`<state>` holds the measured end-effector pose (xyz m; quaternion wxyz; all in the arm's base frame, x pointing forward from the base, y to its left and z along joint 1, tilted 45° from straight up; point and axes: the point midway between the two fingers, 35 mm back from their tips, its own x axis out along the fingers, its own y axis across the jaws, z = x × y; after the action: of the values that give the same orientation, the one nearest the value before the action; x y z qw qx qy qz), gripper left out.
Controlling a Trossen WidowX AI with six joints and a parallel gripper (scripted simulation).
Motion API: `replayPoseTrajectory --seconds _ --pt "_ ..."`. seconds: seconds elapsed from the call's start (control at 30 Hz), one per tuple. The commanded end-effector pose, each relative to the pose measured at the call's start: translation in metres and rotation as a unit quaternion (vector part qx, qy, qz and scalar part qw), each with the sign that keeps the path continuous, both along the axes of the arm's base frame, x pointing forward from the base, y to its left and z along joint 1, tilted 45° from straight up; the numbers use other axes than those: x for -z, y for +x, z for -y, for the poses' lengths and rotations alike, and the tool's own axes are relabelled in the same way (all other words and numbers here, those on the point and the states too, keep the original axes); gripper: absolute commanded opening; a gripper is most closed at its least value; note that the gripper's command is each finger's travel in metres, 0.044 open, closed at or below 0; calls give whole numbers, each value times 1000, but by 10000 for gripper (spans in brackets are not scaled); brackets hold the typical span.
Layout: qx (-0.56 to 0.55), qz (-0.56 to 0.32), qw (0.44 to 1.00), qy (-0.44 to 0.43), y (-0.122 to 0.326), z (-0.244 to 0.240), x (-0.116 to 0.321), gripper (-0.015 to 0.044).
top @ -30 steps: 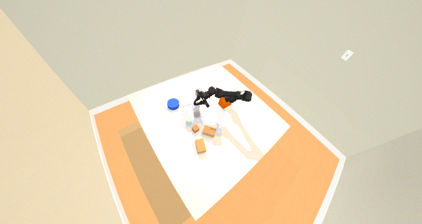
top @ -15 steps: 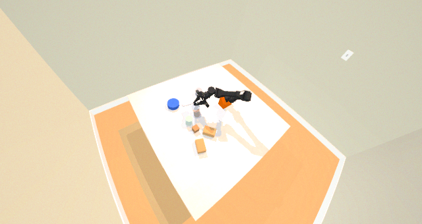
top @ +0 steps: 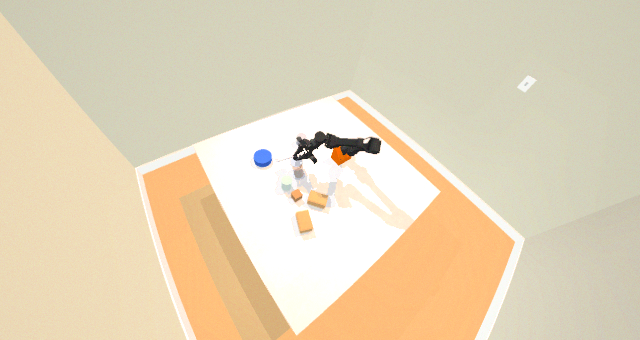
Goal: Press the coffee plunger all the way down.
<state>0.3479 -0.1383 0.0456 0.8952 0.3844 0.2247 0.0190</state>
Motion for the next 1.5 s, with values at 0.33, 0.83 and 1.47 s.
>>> replayPoseTrajectory --seconds 0.33,0.83,1.47 --pt "-8 -6 1000 4 1 -4 4 128" --pt "-2 -2 1000 3 1 0 2 128" --pt "-2 -2 1000 3 1 0 2 440"
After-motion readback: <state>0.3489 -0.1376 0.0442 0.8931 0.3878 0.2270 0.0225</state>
